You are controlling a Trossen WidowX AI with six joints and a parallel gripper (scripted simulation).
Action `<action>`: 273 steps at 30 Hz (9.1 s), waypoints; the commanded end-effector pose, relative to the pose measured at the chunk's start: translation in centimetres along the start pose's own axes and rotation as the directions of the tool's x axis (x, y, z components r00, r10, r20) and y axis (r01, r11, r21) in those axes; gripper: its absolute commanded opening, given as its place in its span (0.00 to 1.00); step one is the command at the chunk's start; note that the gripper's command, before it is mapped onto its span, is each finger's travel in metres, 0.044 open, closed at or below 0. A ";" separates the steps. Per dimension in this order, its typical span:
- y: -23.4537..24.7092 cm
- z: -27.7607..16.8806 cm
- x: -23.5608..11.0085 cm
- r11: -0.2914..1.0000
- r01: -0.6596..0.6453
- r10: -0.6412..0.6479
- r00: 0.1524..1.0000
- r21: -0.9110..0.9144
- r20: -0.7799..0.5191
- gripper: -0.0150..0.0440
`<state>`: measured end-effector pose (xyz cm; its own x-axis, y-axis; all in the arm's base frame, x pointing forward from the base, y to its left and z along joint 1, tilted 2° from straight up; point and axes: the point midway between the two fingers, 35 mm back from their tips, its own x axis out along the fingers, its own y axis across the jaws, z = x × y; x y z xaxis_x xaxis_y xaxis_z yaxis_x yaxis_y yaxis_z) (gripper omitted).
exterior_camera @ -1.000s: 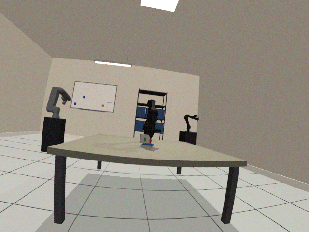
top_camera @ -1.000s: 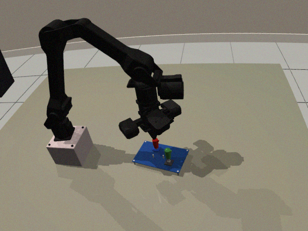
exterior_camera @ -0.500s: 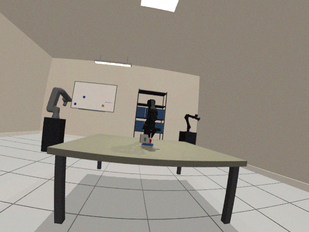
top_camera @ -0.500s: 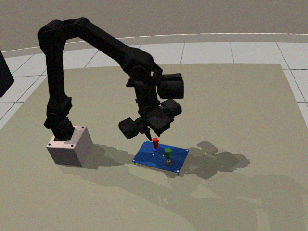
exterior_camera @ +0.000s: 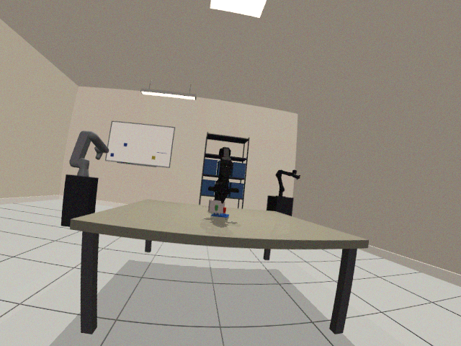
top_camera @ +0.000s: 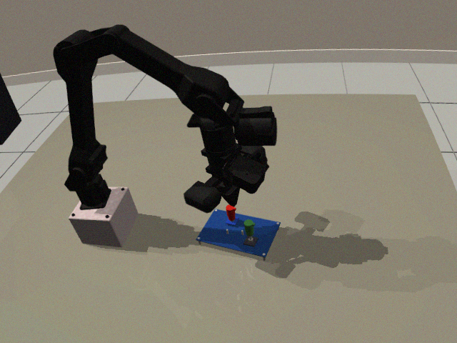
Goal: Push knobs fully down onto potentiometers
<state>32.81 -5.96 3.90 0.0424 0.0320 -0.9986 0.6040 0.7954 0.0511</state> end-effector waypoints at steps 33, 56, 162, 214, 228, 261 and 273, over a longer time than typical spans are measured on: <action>-0.5 2.5 -1.6 0.297 -0.001 -0.012 1.000 -0.955 -0.005 0.25; -1.0 3.9 -2.6 -0.473 -0.019 -0.023 1.000 -0.881 -0.010 0.25; -1.6 4.9 1.1 -0.932 -0.036 -0.033 0.999 -0.361 -0.015 0.25; -1.7 4.9 2.7 -0.932 -0.036 -0.033 0.999 -0.361 -0.015 0.25; -1.7 4.9 3.3 -0.932 -0.036 -0.033 0.999 -0.361 -0.015 0.25; -1.8 4.9 4.3 -0.932 -0.036 -0.033 0.999 -0.361 -0.015 0.25; -1.8 4.9 4.6 -0.932 -0.036 -0.033 0.999 -0.361 -0.015 0.25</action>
<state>35.73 -10.09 0.74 0.0208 0.0167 -0.9996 -0.8513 -0.5241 -0.0264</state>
